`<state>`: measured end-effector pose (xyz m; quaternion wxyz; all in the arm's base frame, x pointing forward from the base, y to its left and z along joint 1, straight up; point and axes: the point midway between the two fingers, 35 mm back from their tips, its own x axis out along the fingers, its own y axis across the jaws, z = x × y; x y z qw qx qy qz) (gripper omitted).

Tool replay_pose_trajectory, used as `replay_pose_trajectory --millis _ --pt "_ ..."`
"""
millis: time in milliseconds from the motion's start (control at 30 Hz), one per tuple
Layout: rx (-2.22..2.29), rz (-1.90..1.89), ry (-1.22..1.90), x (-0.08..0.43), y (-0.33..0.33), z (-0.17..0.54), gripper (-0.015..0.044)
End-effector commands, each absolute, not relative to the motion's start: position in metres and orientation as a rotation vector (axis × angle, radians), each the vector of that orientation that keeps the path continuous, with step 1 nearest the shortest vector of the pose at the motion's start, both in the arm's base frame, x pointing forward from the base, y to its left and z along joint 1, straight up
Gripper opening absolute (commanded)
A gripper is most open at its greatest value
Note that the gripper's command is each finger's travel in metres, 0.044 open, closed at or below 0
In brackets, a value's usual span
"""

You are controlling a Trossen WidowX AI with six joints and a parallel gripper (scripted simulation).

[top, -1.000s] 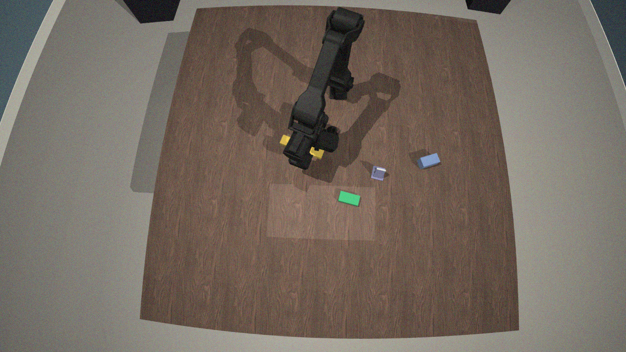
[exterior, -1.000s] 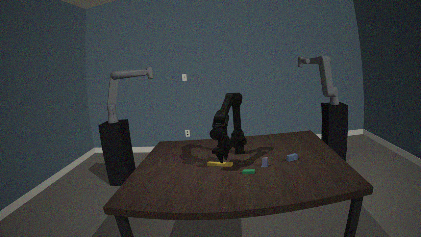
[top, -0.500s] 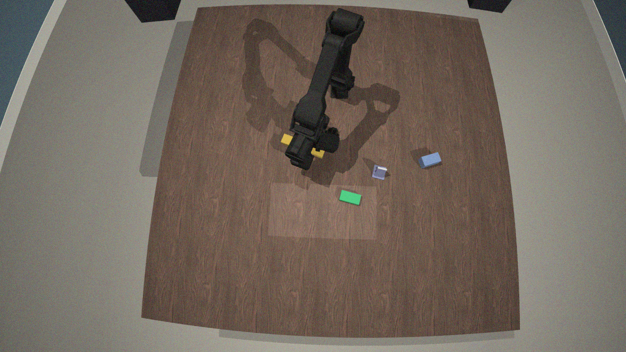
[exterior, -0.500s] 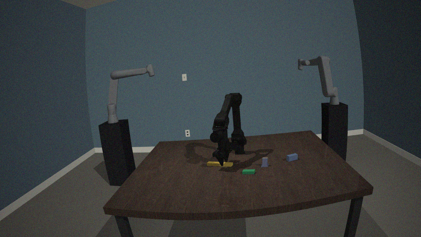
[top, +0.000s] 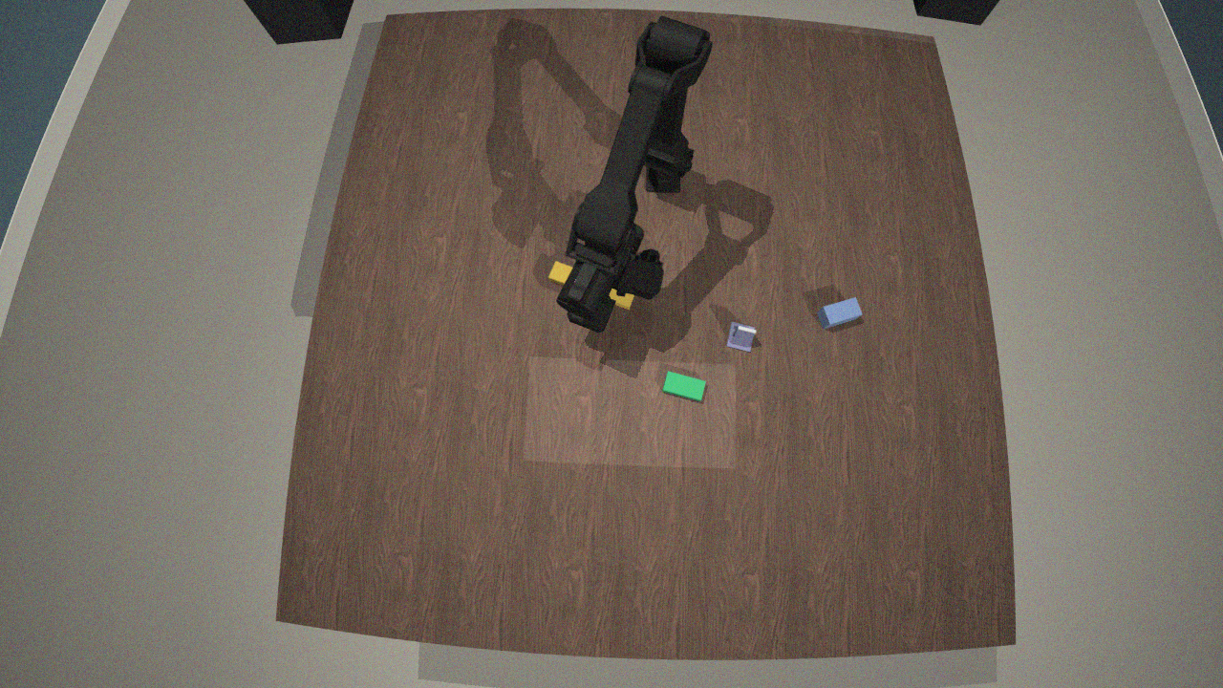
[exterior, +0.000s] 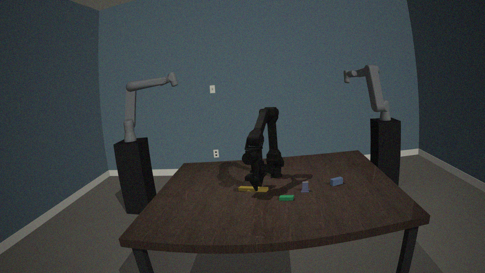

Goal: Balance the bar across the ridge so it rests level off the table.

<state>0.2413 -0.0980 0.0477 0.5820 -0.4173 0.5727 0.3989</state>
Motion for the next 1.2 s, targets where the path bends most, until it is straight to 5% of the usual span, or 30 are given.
replay_pose_trajectory --millis 0,267,400,1167 --pt "-0.974 0.932 1.338 0.241 -0.098 0.048 0.0157" --pt "-0.974 0.932 1.338 0.241 -0.098 0.048 0.0085" --pt "-0.974 0.932 1.338 0.242 -0.098 0.054 0.0000" --pt "-0.974 0.938 1.337 0.244 -0.099 0.112 0.0000"
